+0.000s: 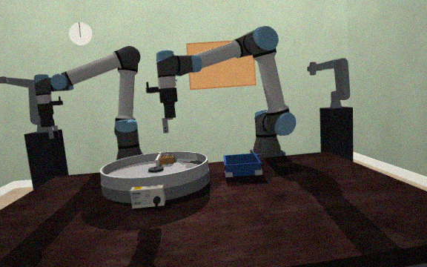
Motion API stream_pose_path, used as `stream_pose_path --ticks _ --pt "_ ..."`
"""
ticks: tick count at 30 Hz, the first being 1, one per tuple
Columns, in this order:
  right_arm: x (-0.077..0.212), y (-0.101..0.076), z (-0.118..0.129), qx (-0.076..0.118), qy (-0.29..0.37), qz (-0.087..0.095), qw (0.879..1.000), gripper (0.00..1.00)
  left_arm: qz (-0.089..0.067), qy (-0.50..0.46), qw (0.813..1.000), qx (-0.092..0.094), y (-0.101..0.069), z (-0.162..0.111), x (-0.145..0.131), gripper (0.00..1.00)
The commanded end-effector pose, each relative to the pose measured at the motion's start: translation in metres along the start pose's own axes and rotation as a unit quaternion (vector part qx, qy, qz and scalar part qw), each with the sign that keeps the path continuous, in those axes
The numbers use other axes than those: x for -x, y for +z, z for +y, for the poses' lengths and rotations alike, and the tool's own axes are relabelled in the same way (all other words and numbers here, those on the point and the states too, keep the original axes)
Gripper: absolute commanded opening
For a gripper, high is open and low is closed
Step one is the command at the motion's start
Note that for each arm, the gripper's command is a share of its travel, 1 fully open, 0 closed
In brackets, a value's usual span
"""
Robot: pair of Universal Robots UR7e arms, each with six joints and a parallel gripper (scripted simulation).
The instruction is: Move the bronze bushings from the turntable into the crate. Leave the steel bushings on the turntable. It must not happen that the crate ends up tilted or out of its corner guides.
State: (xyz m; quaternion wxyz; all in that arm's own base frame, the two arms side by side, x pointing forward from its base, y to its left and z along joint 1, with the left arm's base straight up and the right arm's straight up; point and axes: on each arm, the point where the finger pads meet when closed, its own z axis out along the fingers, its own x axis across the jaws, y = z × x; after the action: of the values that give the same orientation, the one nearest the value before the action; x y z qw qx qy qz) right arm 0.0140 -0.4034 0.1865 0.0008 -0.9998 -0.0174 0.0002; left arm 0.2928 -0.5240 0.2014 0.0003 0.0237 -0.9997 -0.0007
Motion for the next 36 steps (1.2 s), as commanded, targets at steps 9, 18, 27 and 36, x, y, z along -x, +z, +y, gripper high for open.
stream_pose_path --ticks 9,18,27,36 --pt "0.000 -0.001 0.000 0.001 0.000 0.000 1.000 1.00 0.000 -0.117 0.993 -0.001 0.047 0.008 0.015 0.39" --pt "0.000 -0.001 0.000 0.001 0.000 0.000 1.000 1.00 0.000 -0.166 0.986 -0.001 0.067 0.011 0.022 0.39" --pt "0.000 -0.001 0.000 0.001 0.000 0.000 1.000 1.00 0.000 -0.167 0.986 -0.001 0.068 0.011 0.022 0.39" --pt "0.000 -0.001 0.000 0.001 0.000 0.000 1.000 1.00 0.000 -0.167 0.986 -0.001 0.068 0.011 0.022 0.39"
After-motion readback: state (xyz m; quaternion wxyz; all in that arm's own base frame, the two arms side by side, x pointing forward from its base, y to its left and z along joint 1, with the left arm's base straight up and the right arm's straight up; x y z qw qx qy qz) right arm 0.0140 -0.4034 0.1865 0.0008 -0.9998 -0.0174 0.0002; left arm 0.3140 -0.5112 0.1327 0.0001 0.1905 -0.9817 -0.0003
